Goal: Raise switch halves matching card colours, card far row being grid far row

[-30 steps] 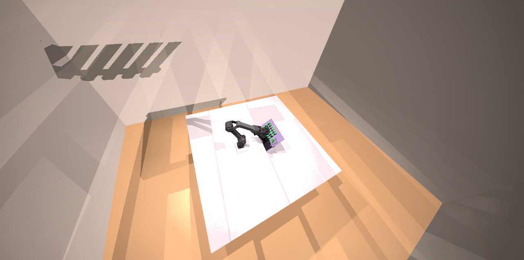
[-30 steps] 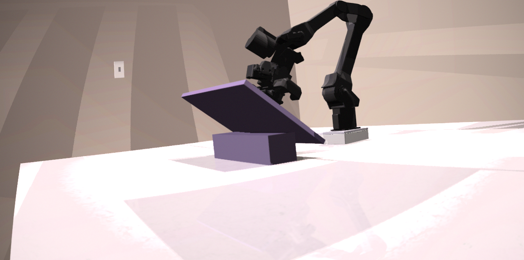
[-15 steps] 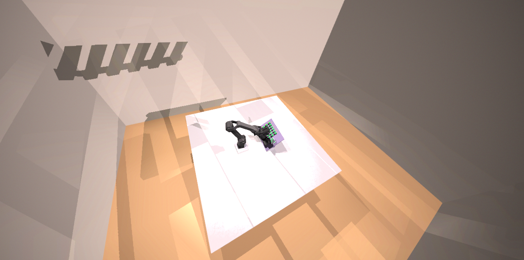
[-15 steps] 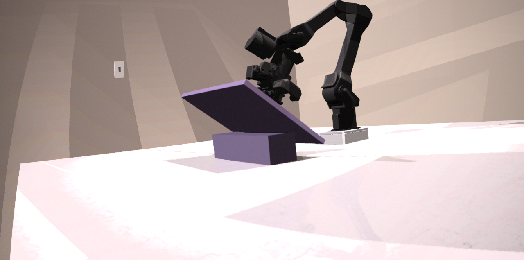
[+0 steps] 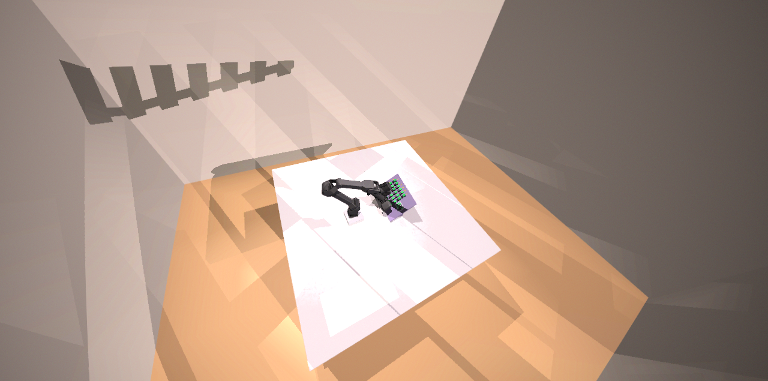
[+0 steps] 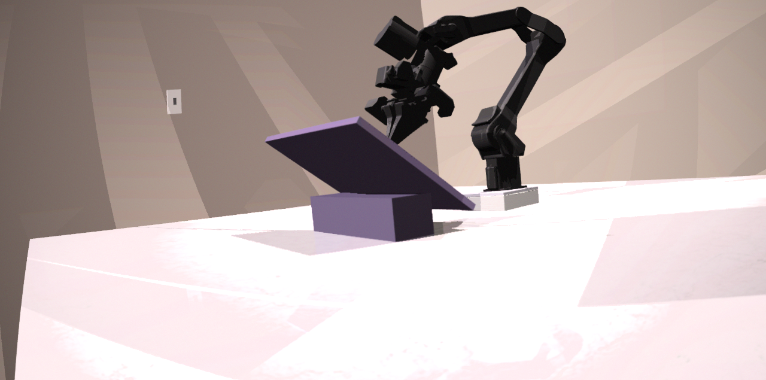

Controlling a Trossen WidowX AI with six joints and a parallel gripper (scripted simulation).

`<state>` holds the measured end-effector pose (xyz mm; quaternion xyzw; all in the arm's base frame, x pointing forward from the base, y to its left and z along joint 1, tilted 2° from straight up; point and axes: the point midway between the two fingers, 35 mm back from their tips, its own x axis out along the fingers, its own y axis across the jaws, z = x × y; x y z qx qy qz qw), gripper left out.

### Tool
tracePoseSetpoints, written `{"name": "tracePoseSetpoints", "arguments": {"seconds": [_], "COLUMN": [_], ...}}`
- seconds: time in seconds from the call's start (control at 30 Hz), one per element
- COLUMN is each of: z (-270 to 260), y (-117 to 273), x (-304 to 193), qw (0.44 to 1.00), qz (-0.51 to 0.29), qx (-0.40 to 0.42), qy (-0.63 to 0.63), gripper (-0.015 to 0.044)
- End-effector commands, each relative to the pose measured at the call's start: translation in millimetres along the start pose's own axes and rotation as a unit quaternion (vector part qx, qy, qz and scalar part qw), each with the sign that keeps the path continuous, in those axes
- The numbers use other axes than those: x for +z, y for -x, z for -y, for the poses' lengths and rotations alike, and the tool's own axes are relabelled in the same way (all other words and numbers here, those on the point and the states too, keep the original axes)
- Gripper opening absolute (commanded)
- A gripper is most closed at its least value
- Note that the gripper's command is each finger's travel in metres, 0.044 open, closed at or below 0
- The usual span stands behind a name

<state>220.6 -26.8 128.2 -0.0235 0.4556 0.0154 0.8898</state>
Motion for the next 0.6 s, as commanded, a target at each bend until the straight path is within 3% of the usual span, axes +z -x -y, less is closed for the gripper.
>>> {"name": "tracePoseSetpoints", "arguments": {"seconds": [0.0, 0.3, 0.57], "z": [-12, -71, -73], "y": [4, 11, 11], "x": [11, 49, 50], "qw": [1.000, 1.000, 1.000], "qz": [-0.002, 0.004, 0.005], "qx": [0.001, 0.003, 0.003], "qy": [0.000, -0.003, -0.003], "gripper": [0.0000, 0.0000, 0.0000]}}
